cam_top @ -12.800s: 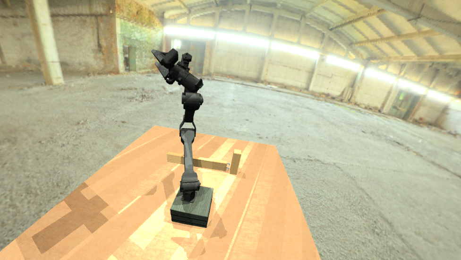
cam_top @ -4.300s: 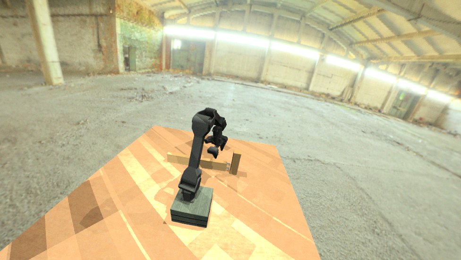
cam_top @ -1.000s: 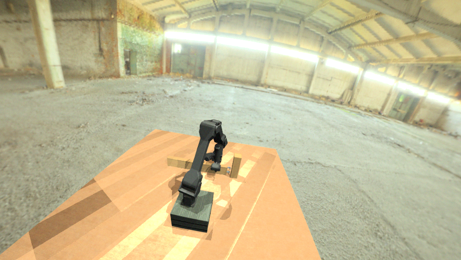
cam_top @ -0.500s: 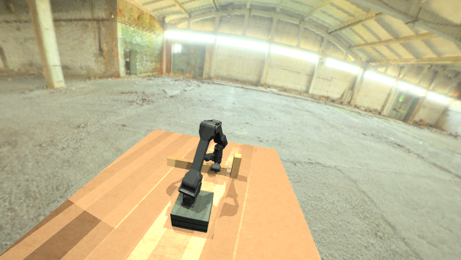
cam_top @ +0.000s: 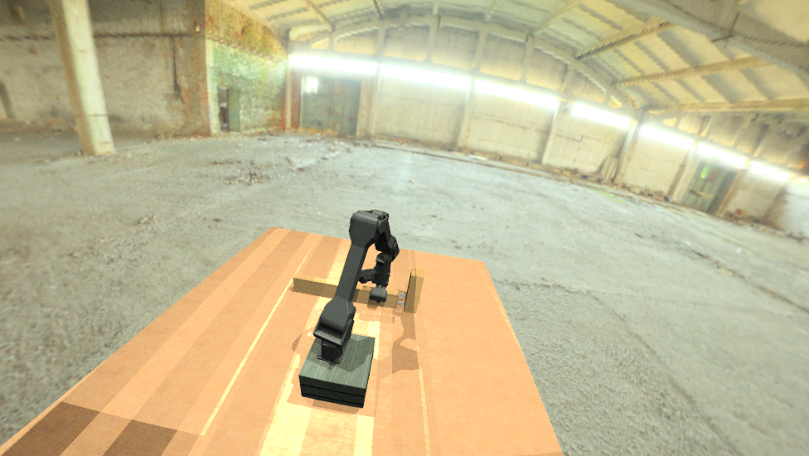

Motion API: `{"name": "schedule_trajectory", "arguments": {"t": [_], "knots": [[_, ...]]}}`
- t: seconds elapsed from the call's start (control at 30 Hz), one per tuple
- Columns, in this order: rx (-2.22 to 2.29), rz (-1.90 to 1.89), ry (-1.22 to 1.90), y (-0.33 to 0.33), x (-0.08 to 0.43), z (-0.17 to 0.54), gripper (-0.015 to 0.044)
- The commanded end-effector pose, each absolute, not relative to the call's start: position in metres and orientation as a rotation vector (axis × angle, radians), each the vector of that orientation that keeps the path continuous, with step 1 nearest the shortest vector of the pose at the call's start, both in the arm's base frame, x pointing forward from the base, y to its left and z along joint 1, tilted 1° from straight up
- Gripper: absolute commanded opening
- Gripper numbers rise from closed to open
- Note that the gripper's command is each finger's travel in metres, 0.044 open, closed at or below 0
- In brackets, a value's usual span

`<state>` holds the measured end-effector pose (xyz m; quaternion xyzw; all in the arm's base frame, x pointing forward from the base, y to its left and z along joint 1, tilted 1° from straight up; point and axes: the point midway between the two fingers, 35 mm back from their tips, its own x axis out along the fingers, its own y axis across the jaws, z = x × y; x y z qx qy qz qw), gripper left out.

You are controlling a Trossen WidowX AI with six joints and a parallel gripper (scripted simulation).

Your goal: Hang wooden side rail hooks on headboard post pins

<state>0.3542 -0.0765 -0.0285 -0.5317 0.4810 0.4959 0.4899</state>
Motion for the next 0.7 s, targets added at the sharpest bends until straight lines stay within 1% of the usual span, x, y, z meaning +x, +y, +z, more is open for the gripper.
{"name": "schedule_trajectory", "arguments": {"t": [0.0, 0.67], "knots": [[-1.297, 1.216, 1.165, -0.0765, 0.3544, -0.0276, 0.0], [-1.297, 1.216, 1.165, -0.0764, 0.3543, -0.0243, 0.0]]}}
